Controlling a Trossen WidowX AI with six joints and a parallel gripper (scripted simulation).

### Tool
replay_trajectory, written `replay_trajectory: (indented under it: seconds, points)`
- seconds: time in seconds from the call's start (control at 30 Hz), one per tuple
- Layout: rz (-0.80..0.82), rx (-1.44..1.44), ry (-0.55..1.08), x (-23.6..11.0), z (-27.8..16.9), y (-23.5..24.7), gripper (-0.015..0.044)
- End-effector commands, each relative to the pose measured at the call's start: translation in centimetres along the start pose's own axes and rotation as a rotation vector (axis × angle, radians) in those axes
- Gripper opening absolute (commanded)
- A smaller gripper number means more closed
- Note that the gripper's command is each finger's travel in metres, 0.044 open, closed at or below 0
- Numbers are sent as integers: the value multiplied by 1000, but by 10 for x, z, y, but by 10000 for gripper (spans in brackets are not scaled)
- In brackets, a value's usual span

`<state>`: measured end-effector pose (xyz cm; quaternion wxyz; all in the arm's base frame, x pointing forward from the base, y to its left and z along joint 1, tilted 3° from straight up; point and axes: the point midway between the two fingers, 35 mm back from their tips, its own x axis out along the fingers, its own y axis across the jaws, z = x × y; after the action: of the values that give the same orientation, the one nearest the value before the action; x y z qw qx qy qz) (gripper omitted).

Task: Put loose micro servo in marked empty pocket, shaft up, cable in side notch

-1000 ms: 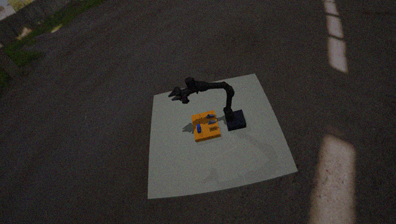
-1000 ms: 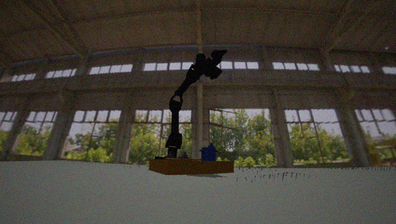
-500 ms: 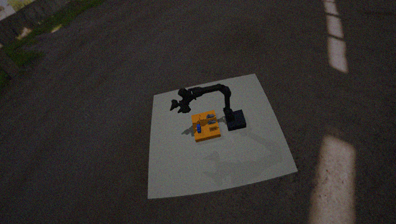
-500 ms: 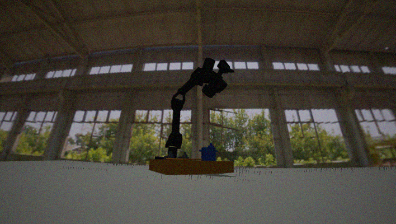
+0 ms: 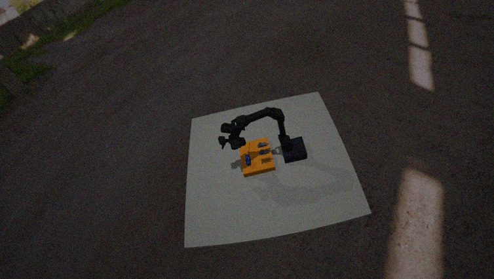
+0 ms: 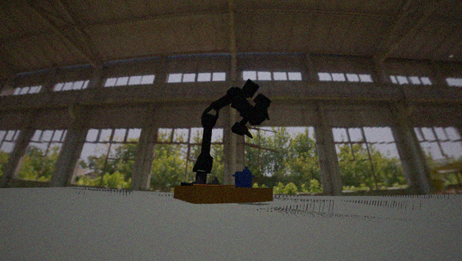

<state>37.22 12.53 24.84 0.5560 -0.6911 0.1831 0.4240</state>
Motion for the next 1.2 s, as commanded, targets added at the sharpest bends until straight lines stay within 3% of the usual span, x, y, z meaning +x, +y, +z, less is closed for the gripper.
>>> replay_trajectory:
  seconds: [0.0,0.47,1.17]
  points:
    - [155,67,4,18,0,35,440]
    - [570,236,44,38,6,127,440]
    - [575,238,45,60,7,144,440]
